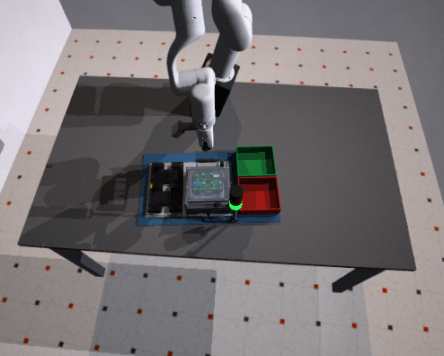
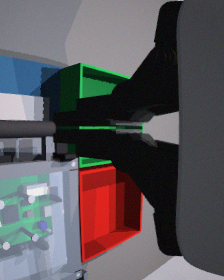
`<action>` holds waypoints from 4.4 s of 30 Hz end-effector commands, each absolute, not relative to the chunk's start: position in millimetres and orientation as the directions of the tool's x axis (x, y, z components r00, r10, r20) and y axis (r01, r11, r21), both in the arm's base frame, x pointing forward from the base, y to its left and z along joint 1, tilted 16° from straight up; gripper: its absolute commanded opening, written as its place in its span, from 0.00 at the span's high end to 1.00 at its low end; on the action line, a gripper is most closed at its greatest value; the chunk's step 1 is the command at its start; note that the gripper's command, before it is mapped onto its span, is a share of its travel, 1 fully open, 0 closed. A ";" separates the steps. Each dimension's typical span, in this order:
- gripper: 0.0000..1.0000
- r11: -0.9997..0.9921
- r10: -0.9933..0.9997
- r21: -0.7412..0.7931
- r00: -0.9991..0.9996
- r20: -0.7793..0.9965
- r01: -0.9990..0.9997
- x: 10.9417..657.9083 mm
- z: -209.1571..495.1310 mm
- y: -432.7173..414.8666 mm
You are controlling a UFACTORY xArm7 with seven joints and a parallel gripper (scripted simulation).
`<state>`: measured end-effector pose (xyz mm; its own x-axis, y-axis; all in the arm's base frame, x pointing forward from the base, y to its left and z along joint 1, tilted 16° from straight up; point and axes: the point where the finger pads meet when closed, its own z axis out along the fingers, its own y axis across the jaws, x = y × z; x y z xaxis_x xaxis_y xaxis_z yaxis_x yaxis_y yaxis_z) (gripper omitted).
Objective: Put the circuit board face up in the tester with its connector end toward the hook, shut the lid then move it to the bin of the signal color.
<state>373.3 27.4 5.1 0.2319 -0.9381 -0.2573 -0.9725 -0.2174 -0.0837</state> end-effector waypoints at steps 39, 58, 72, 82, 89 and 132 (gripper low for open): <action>1.00 -0.217 -0.938 -0.086 0.232 -0.256 -0.972 374.3 11.7 25.3; 1.00 -0.214 -0.939 -0.085 0.229 -0.256 -0.973 374.1 16.7 23.9; 1.00 -0.079 -0.960 -0.048 0.089 -0.266 -0.996 374.1 16.7 23.9; 1.00 0.229 -0.936 0.038 -0.230 -0.267 -0.973 374.1 16.7 23.9; 1.00 0.389 -0.881 0.085 -0.397 -0.257 -0.917 374.1 16.7 23.9; 1.00 0.938 -0.217 0.256 -0.972 -0.086 -0.232 374.1 16.7 23.9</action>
